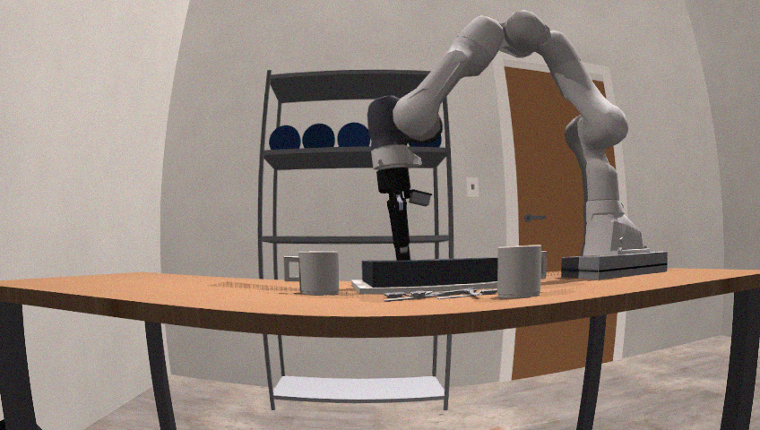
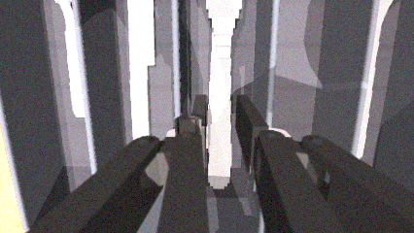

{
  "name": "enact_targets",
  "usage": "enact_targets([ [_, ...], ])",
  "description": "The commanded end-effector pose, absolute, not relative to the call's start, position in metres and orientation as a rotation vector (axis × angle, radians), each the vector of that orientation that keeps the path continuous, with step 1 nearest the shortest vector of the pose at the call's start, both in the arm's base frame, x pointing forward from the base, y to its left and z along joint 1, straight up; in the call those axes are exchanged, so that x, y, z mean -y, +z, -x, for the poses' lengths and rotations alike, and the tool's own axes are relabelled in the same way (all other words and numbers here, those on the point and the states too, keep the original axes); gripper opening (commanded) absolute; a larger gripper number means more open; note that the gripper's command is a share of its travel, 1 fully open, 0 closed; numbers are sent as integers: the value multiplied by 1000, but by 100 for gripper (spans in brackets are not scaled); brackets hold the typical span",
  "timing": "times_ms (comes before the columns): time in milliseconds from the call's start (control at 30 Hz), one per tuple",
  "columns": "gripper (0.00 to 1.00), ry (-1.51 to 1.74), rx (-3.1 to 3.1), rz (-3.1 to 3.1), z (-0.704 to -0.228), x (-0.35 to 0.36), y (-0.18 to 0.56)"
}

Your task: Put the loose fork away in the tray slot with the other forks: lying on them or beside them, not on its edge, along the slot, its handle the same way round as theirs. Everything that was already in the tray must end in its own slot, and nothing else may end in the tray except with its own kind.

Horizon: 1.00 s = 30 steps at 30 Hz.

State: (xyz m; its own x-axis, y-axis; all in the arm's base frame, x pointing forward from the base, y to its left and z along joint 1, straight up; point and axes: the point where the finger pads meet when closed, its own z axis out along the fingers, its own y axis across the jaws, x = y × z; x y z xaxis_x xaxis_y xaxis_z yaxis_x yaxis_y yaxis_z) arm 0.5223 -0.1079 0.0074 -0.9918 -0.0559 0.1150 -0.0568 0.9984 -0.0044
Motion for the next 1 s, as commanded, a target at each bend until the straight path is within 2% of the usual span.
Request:
enact_targets([
  [0, 24, 10, 3023, -91, -521, 108, 6],
  [967, 24, 10, 3023, -91, -521, 108, 21],
])
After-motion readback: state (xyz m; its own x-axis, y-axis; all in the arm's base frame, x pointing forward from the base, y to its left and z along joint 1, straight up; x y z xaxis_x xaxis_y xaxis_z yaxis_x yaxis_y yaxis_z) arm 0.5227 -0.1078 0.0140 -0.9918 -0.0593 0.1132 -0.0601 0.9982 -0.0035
